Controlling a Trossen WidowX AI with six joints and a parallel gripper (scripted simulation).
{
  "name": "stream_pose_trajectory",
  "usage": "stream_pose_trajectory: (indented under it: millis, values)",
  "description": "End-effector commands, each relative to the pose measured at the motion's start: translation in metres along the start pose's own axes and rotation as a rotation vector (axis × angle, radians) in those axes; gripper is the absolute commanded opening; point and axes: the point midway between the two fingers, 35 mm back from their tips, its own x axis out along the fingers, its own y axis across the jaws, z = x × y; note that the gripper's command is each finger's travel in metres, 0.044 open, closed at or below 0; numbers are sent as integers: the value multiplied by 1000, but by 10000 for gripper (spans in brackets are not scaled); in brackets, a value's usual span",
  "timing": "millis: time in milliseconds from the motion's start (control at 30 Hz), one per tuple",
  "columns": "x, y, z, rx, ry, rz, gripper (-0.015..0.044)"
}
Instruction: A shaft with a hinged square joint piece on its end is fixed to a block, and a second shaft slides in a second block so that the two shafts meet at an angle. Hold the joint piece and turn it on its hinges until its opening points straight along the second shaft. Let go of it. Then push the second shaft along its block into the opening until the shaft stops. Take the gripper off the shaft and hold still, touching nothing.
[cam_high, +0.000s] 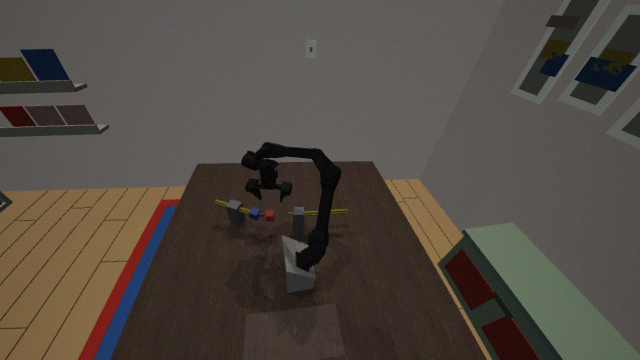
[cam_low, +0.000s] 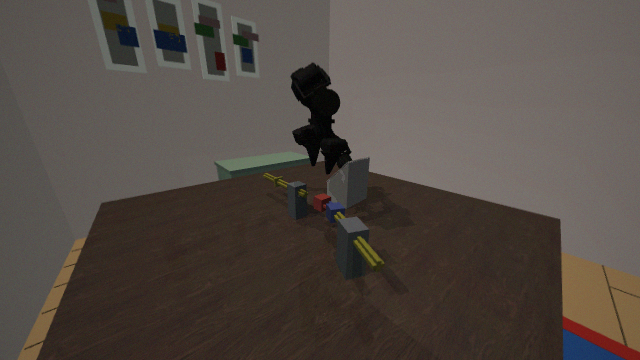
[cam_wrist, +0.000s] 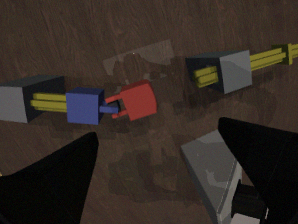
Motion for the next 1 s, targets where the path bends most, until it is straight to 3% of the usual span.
stream_pose_trajectory:
  millis: [0, 400, 967]
  values:
    - [-13, -1, -1, -103, 0, 21, 440]
    - [-20, -5, -2, -194, 5, 30, 440]
    - [3, -37, 12, 311, 139, 171, 440]
